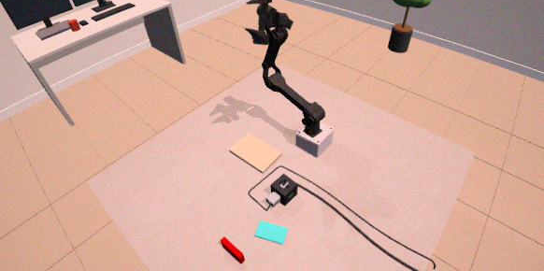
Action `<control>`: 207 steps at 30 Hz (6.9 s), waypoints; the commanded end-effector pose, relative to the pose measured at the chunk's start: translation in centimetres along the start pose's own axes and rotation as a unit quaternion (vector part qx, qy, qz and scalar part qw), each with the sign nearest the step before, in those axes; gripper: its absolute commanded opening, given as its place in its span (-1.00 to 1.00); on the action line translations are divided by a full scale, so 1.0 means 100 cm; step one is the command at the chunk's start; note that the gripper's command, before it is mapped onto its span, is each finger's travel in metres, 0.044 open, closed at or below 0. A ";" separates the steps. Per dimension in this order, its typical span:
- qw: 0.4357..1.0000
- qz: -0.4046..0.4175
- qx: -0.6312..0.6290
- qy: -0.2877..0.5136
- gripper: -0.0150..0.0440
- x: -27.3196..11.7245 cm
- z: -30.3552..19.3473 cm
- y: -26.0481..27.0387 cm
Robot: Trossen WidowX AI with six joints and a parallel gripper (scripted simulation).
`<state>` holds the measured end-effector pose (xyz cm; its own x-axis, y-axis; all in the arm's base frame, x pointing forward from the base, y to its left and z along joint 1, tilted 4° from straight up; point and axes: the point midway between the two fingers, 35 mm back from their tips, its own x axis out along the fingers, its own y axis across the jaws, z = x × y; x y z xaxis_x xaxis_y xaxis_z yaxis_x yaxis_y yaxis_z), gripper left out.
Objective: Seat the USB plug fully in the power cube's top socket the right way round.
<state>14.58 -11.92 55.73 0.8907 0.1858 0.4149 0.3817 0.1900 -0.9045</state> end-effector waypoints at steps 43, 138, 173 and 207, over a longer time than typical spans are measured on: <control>0.781 0.602 -0.157 -0.054 1.00 0.059 0.227 0.429; 0.561 0.818 -0.019 0.125 -0.49 -0.037 0.162 0.551; 0.561 0.818 -0.019 0.125 -0.49 -0.031 0.165 0.537; 0.559 0.812 0.009 0.167 -0.49 -0.027 0.167 0.526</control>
<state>28.18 13.69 8.72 0.0587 -0.0617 -0.9964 -0.9982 -0.0163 -0.0578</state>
